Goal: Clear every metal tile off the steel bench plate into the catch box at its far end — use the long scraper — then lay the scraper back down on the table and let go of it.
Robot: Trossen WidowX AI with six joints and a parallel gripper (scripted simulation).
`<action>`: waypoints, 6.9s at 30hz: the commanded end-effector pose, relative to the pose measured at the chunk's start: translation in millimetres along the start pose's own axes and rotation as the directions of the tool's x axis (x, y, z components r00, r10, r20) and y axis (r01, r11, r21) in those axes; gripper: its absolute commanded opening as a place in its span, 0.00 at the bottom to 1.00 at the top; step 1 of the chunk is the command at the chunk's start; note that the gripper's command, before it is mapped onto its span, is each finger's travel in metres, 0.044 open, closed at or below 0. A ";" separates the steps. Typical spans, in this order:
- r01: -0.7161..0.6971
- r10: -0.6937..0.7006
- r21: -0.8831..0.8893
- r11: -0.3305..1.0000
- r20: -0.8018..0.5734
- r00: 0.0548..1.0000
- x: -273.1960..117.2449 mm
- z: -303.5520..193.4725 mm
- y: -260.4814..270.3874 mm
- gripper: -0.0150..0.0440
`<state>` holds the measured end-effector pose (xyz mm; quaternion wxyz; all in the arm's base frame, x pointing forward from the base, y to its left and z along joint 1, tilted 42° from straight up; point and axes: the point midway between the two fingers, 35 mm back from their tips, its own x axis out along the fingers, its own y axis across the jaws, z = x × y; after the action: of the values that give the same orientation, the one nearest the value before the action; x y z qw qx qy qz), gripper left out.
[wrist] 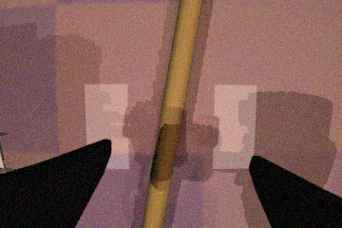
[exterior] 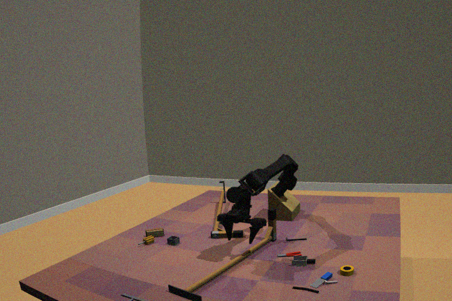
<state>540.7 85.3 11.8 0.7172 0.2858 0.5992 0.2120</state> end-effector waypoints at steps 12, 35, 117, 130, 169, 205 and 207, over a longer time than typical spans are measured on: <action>0.017 -0.016 -0.018 1.000 0.035 0.999 -34.9 -15.8 15.0 1.00; 0.020 -0.019 -0.002 1.000 0.110 0.994 -88.7 -46.6 32.0 1.00; 0.019 -0.043 0.066 0.998 0.378 0.925 -166.5 -231.8 27.0 1.00; 0.016 -0.041 0.065 0.998 0.393 0.919 -150.1 -249.0 23.3 1.00; 0.015 -0.039 0.064 0.998 0.394 0.918 -91.1 -236.8 21.1 1.00; 0.010 -0.030 0.053 0.999 0.398 0.917 -58.2 -225.7 22.1 0.60; 0.010 -0.030 0.053 0.999 0.398 0.917 -58.2 -225.7 22.1 0.51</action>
<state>309.1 99.3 42.0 0.8187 0.3350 0.4490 0.1262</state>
